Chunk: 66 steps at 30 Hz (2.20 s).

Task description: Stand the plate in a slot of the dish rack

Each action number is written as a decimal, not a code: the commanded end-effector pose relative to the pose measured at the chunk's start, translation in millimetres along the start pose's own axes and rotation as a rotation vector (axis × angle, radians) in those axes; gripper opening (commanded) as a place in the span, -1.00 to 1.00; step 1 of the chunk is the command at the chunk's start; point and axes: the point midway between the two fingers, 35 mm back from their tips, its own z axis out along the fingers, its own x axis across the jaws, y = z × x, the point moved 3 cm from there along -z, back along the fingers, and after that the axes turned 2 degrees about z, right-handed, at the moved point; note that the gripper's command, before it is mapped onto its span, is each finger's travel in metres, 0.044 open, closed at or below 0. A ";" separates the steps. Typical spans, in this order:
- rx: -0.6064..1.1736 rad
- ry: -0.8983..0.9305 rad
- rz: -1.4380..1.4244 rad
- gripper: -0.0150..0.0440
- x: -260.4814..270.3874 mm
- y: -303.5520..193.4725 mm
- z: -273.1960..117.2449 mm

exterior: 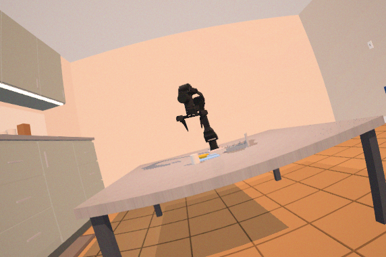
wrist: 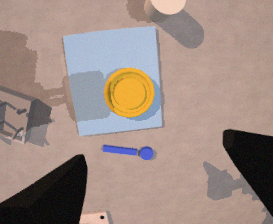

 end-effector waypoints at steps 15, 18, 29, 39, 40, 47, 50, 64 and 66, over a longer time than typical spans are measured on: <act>-0.001 0.028 0.035 0.86 8.6 2.0 109.9; -0.001 0.028 0.035 0.86 8.6 2.0 110.2; -0.001 0.028 0.035 0.86 8.2 3.7 127.0; -0.001 0.028 0.035 0.86 8.0 4.6 143.1; -0.001 0.028 0.035 0.86 8.0 4.6 144.7; -0.001 0.028 0.035 0.86 8.0 4.8 155.8; -0.001 0.028 0.035 0.86 7.9 4.9 160.6; -0.001 0.028 0.035 0.82 7.9 4.7 169.2; -0.001 0.028 0.035 0.80 7.9 4.7 169.2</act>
